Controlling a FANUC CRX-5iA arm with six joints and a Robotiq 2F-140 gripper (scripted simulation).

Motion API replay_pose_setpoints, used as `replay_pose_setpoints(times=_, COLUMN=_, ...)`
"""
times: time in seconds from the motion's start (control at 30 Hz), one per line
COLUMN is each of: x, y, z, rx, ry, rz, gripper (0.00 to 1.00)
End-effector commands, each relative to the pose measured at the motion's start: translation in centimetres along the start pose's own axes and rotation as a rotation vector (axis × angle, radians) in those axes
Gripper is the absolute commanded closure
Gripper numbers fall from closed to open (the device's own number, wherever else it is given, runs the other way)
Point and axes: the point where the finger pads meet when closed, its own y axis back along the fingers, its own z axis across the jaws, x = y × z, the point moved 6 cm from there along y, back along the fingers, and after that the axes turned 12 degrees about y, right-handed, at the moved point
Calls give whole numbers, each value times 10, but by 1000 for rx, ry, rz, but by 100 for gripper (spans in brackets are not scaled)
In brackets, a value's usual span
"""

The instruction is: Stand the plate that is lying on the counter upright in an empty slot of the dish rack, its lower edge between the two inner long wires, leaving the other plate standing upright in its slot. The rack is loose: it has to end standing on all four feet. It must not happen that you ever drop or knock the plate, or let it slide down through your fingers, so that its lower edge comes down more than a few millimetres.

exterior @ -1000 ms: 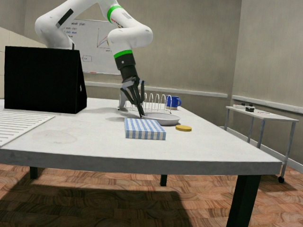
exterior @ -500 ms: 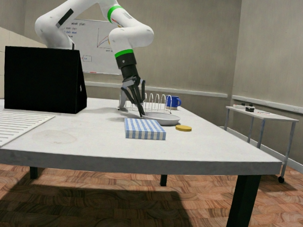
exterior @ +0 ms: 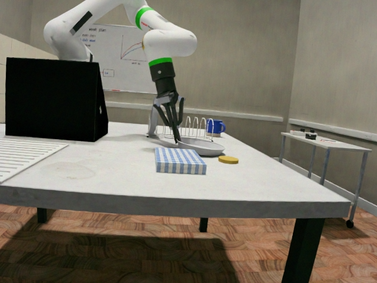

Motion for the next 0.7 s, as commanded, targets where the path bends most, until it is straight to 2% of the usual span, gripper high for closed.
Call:
replay_pose_setpoints(times=0.0, x=2, y=6, z=-9, rx=-47, ry=0, rz=-10, gripper=90)
replay_pose_setpoints(times=0.23, x=5, y=17, z=-25, rx=-144, ry=1, rz=-30, gripper=90)
replay_pose_setpoints(times=0.3, x=5, y=17, z=-25, rx=-144, ry=1, rz=-30, gripper=90)
replay_pose_setpoints(times=0.67, x=11, y=29, z=-52, rx=-292, ry=2, rz=-61, gripper=90)
